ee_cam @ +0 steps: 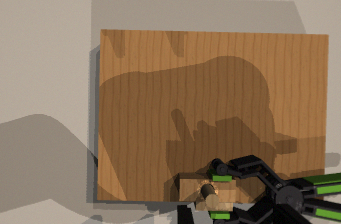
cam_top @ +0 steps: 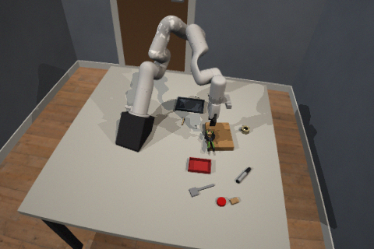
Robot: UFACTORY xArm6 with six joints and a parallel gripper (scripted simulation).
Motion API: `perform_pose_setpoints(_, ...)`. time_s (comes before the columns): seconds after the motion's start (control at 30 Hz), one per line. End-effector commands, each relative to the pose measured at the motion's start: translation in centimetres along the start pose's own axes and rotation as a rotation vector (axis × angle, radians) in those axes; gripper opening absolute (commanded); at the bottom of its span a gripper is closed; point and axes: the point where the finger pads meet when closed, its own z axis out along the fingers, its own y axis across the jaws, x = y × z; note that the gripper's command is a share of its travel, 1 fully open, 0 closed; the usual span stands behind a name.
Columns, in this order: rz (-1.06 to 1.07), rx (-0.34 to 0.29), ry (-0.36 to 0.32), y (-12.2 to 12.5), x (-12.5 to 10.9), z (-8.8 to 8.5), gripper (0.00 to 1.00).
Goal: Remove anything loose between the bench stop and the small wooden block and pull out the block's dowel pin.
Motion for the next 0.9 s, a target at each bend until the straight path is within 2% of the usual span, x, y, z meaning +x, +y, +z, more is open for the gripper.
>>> perform_pose_setpoints(0.0, 0.013, -0.002, 0.001, -0.05, 0.09, -0.11, 0.5)
perform_pose_setpoints(0.3, 0.035, -0.002, 0.002, -0.19, 0.08, -0.12, 0.5)
perform_pose_setpoints(0.33, 0.035, -0.002, 0.002, -0.19, 0.08, -0.12, 0.28)
perform_pose_setpoints(0.87, 0.035, -0.002, 0.001, -0.19, 0.08, -0.05, 0.28)
